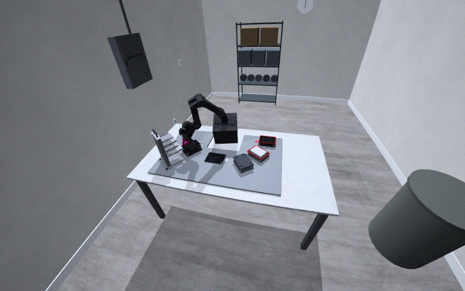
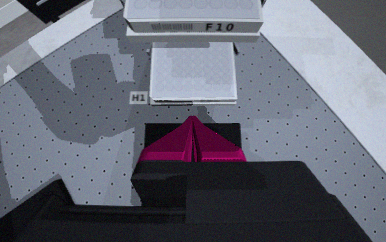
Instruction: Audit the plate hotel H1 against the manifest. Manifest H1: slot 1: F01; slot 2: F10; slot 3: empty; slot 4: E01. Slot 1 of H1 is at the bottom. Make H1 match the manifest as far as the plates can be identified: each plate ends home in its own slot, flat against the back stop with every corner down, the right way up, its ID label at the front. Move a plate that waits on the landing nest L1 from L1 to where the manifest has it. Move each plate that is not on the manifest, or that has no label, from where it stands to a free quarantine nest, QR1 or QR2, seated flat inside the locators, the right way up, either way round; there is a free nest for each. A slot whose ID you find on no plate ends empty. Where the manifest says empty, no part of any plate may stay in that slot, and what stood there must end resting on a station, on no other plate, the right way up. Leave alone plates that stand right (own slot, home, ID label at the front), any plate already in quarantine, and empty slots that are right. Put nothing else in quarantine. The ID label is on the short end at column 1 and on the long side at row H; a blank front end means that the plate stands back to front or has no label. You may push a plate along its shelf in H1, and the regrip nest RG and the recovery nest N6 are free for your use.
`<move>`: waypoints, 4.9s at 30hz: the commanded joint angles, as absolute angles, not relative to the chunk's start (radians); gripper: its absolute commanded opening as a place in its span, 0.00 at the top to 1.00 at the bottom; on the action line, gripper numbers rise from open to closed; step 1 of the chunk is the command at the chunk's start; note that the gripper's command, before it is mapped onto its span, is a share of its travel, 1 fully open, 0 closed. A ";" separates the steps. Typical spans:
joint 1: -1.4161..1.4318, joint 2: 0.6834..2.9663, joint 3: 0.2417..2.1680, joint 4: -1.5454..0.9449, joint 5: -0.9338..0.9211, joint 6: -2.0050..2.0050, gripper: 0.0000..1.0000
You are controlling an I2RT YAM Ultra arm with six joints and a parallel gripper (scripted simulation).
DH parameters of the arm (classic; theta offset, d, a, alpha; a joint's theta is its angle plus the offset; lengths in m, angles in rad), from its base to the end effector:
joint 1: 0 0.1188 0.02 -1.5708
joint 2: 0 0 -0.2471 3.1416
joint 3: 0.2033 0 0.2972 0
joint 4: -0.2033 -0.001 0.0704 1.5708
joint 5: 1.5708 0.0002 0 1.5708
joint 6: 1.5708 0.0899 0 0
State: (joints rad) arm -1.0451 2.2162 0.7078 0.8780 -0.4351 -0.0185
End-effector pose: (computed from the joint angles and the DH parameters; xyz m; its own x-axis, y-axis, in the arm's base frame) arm 0.2189 -0.2999 -0.0603 -0.3071 0.4959 -0.8123 0.6080 0.7589 0.2335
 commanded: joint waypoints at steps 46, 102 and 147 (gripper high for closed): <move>-1.023 2.228 0.822 0.797 -0.414 -0.002 1.00; -1.005 2.248 0.916 0.729 -0.399 0.009 1.00; -1.037 2.213 0.758 0.843 -0.426 -0.012 1.00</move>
